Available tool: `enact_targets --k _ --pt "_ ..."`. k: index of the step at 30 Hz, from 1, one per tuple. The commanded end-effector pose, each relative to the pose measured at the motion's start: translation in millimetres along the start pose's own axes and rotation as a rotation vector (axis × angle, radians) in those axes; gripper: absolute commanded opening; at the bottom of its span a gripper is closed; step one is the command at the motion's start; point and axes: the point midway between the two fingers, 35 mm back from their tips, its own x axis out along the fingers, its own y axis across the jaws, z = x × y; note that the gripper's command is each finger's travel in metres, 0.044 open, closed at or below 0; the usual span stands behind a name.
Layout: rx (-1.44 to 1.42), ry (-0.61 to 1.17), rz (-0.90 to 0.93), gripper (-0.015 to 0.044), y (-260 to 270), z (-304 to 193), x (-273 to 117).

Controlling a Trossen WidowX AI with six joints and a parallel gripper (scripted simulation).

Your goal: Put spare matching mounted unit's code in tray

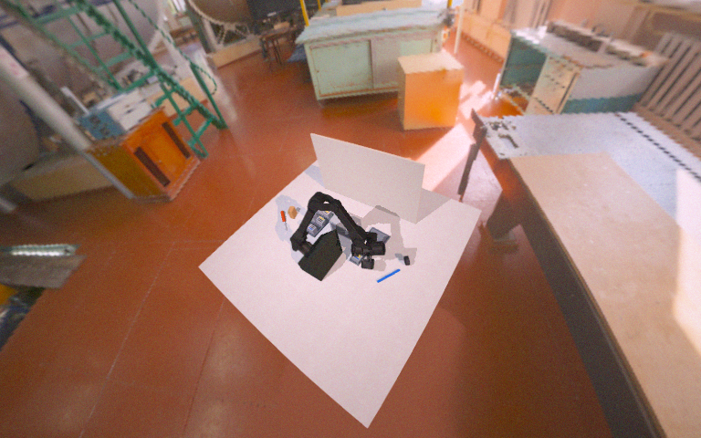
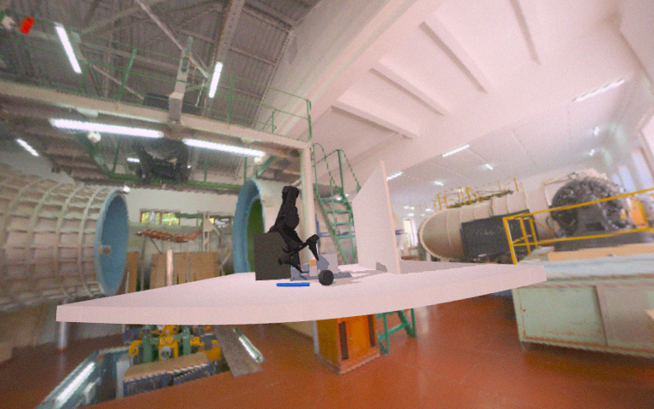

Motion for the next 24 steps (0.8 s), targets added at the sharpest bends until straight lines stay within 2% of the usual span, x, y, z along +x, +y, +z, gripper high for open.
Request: enact_targets --k 1,8,16,24 --pt "0.000 0.000 0.000 0.0426 0.0 0.0 0.0" --pt "0.038 -0.005 0.010 0.0440 -5.9 -1.5 -1.2" --pt "0.588 -0.019 0.170 0.0440 -104.2 -0.5 -12.3" --pt "0.948 0.037 0.298 0.0440 -166.7 27.2 -19.7"
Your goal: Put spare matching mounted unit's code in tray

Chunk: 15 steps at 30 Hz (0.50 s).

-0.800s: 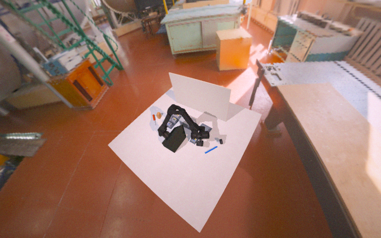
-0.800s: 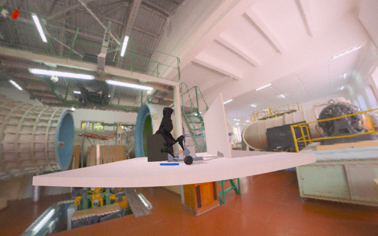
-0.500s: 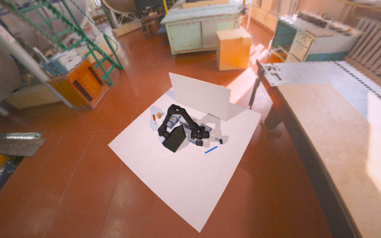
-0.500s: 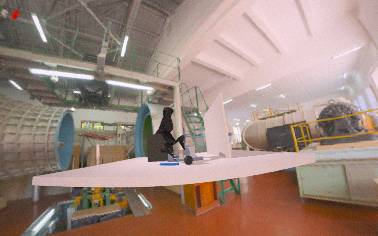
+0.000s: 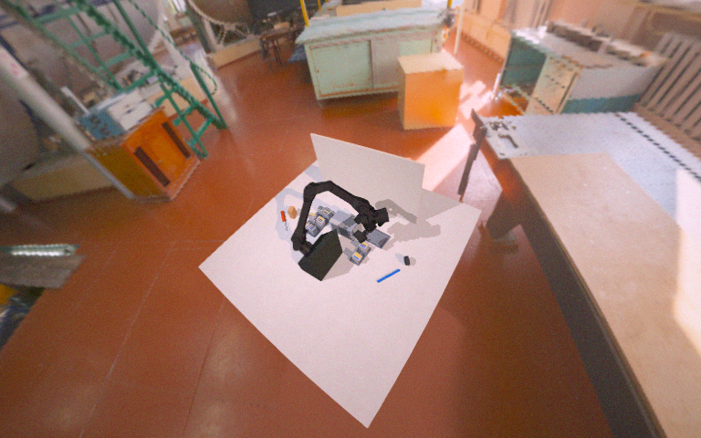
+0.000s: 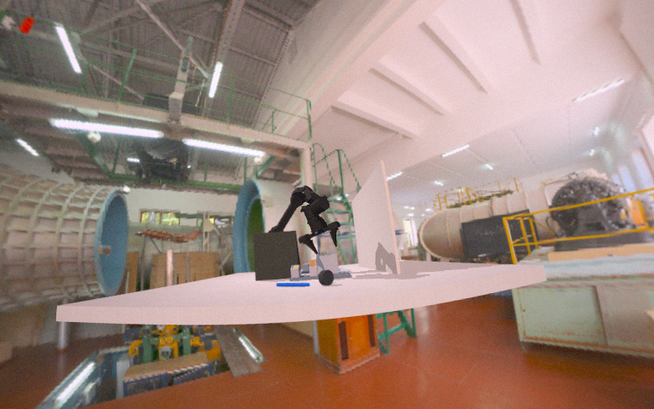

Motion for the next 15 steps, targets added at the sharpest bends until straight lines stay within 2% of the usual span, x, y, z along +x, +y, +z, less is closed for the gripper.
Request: enact_targets --k 1,15 --pt "0.316 0.066 0.070 0.0440 -31.5 56.4 -18.3" --pt "0.952 0.211 0.154 0.0440 -49.5 176.5 -36.3"
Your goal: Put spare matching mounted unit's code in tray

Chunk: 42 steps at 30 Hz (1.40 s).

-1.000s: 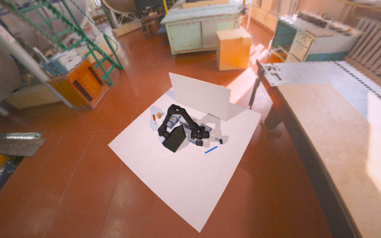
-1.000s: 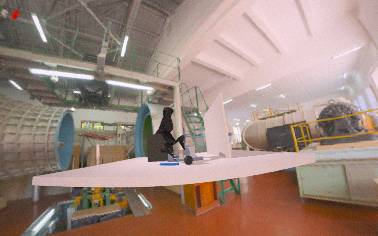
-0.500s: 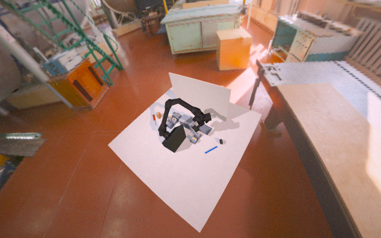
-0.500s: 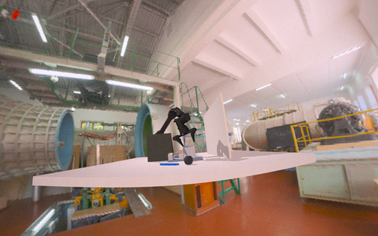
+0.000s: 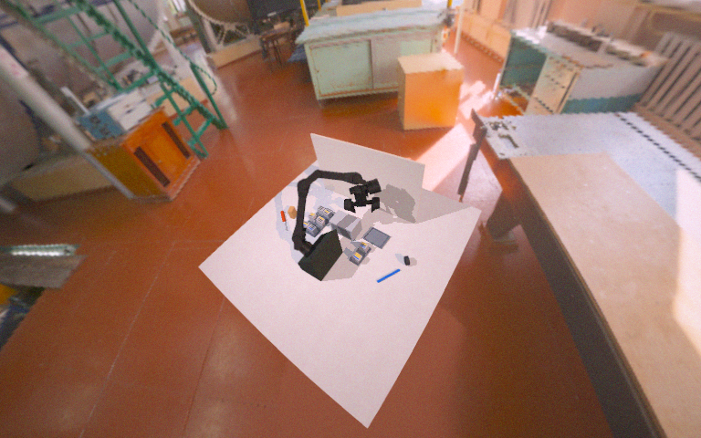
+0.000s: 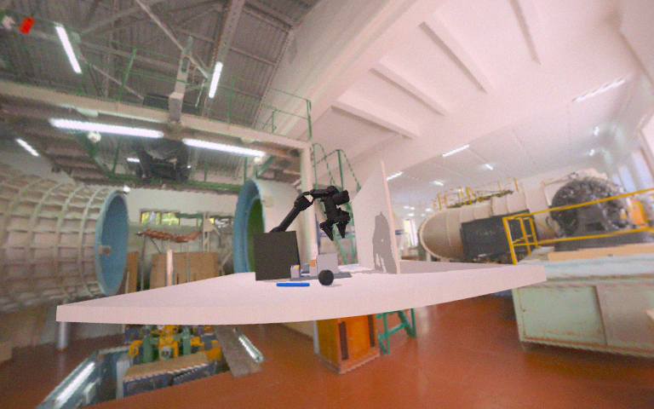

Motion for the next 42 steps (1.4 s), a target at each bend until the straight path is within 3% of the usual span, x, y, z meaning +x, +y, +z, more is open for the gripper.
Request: enact_targets --k 1,6,31,42 --pt "0.303 0.077 -0.001 0.0440 39.7 51.9 -19.4" --pt "0.507 0.127 -0.002 0.0440 71.5 79.5 -26.7" --pt "0.533 0.128 -0.004 0.0440 70.4 77.7 -26.7" --pt "1.600 0.113 -0.097 0.0440 2.7 -68.1 -7.4"
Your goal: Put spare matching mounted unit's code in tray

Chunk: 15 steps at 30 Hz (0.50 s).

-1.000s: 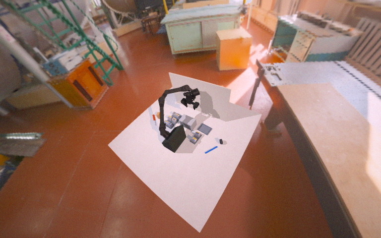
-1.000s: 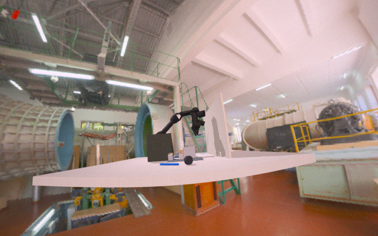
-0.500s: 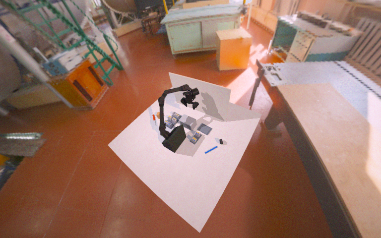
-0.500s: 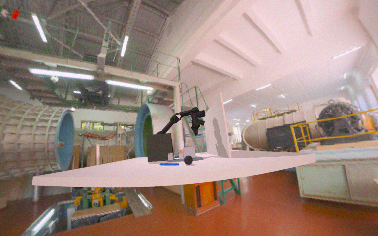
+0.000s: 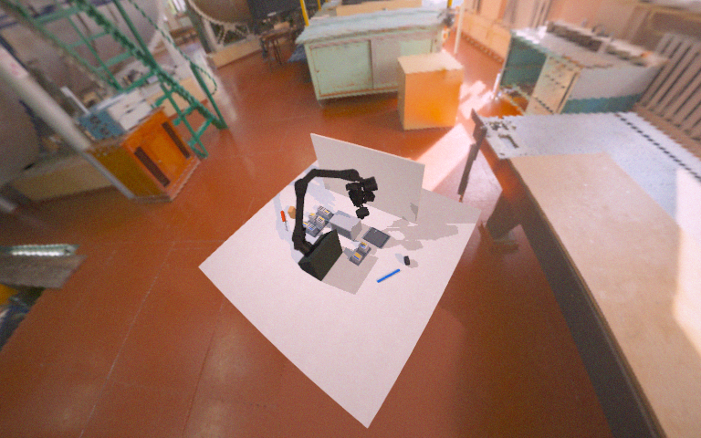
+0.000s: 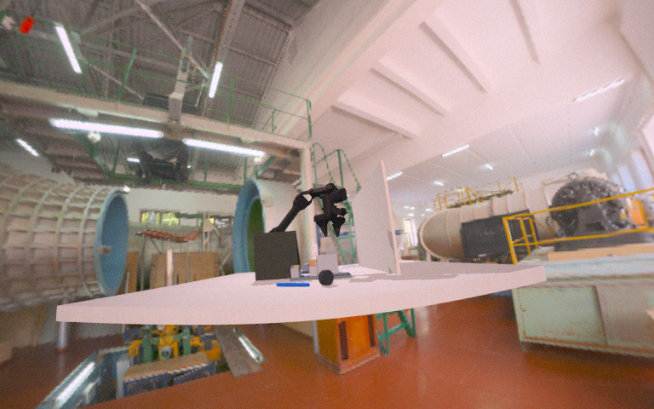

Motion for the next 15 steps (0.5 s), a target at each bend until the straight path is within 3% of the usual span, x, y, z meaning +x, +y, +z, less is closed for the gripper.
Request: enact_targets --k 1,6,15 --pt "0.459 0.012 -0.009 0.0440 -66.2 -7.1 22.3" --pt "0.849 0.020 -0.009 0.0440 -115.3 -21.9 42.7" --pt "0.874 0.021 -0.009 0.0440 -118.1 -23.1 44.1"
